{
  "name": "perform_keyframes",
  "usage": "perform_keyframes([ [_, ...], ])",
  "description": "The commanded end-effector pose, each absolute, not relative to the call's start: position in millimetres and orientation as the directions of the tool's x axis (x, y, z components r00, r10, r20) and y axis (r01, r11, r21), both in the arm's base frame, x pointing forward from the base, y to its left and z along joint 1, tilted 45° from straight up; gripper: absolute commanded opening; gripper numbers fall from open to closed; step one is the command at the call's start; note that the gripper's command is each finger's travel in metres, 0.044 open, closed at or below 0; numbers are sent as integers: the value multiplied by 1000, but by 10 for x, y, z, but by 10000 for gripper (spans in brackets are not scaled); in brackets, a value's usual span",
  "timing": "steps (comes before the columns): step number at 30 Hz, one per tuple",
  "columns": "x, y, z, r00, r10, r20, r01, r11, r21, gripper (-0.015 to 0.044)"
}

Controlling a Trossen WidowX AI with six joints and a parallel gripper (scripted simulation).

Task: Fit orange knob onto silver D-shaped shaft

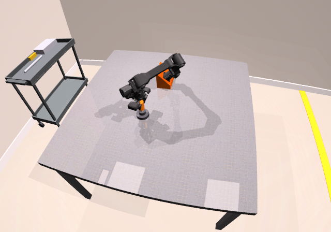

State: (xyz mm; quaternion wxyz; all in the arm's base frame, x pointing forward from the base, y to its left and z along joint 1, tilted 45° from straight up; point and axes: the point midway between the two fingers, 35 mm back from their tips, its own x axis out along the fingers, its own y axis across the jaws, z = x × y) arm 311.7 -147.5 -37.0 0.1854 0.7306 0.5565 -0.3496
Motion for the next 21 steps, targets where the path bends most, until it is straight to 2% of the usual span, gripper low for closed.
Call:
perform_keyframes([
  [1,3129,-1482,-361,135,682,-719,941,-316,-123,0],
  [21,3127,-1454,-390,135,682,-719,941,-316,-123,0],
])
